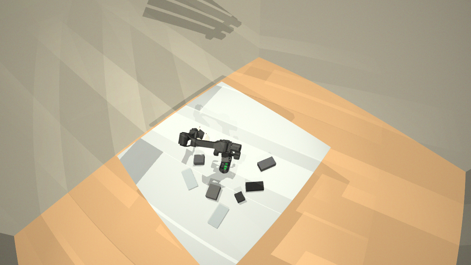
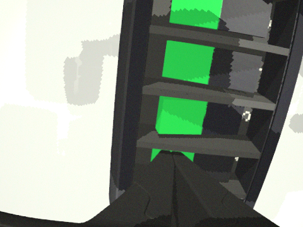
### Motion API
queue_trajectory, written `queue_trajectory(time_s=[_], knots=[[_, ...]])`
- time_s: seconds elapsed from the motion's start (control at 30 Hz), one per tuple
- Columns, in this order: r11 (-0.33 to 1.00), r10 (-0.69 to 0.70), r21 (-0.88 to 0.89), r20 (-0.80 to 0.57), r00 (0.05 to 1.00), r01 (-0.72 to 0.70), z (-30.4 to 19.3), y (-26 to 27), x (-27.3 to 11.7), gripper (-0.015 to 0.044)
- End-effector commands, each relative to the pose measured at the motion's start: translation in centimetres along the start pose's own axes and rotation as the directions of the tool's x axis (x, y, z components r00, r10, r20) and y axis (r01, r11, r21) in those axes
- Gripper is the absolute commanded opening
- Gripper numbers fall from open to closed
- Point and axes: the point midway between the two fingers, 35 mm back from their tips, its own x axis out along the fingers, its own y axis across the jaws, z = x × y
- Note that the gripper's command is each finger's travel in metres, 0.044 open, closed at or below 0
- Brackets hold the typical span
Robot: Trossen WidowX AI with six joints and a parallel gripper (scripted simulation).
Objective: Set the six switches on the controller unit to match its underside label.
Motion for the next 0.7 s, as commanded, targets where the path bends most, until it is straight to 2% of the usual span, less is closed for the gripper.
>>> queue_trajectory(time_s=[0.0, 0.07, 0.23, 0.67], knots=[[1.0, -0.001, -0.007, 0.004, 1.0, 0.001, 0.0, 0.0, 0.1, 0.0], [1.0, -0.001, -0.001, 0.0, 1.0, 0.001, 0.0, 0.0, -0.2, 0.0], [1.0, 0.0, -0.007, 0.002, 1.0, 0.0, 0.0, 0.1, -4.4, 0.0], [1.0, -0.001, -0.007, 0.004, 1.0, 0.001, 2.0, 0.0, -4.4, 0.0]])
